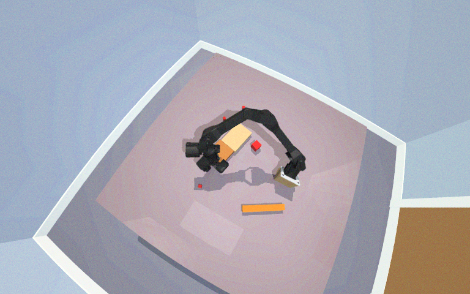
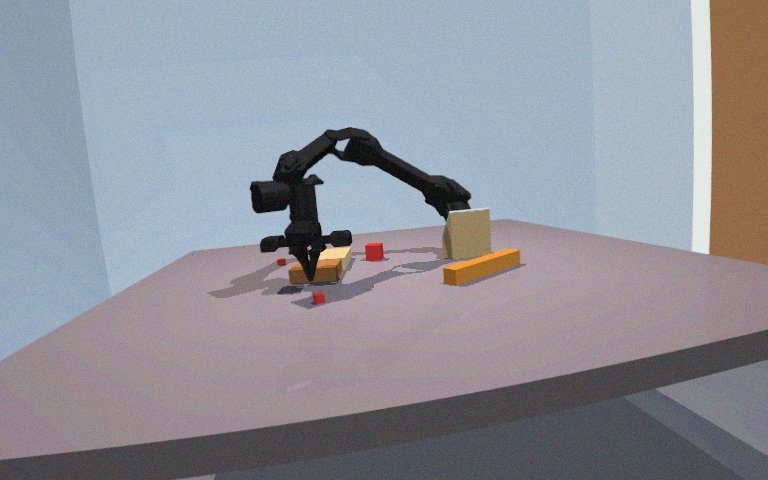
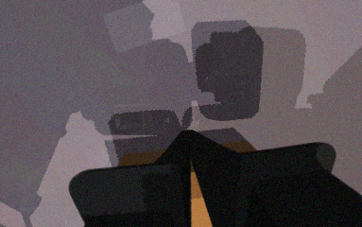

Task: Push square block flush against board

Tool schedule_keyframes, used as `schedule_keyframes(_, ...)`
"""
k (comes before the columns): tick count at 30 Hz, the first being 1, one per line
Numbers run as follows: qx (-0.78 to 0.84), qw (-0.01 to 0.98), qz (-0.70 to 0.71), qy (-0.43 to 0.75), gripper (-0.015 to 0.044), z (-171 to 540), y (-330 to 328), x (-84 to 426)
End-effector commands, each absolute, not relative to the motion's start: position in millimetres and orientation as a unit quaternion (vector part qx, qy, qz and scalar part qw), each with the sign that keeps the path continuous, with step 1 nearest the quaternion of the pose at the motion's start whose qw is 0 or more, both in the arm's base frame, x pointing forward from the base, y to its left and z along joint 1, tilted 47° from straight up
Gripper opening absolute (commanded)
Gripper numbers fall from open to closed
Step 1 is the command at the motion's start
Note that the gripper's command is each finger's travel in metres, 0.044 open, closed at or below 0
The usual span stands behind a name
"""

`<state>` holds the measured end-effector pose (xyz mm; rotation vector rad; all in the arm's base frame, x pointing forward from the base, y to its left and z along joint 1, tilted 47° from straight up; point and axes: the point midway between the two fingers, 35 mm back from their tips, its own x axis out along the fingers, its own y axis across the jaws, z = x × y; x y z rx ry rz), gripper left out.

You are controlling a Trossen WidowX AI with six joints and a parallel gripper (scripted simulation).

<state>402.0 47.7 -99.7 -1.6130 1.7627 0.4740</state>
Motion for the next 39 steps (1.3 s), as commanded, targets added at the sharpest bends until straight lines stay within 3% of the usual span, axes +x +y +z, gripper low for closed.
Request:
schedule_keyframes(1,-0.622,0.344,0.181,0.679,0.0,-93,42,401)
schedule_keyframes(39,-0.622,0.345,0.182,0.679,0.0,-120,82,413)
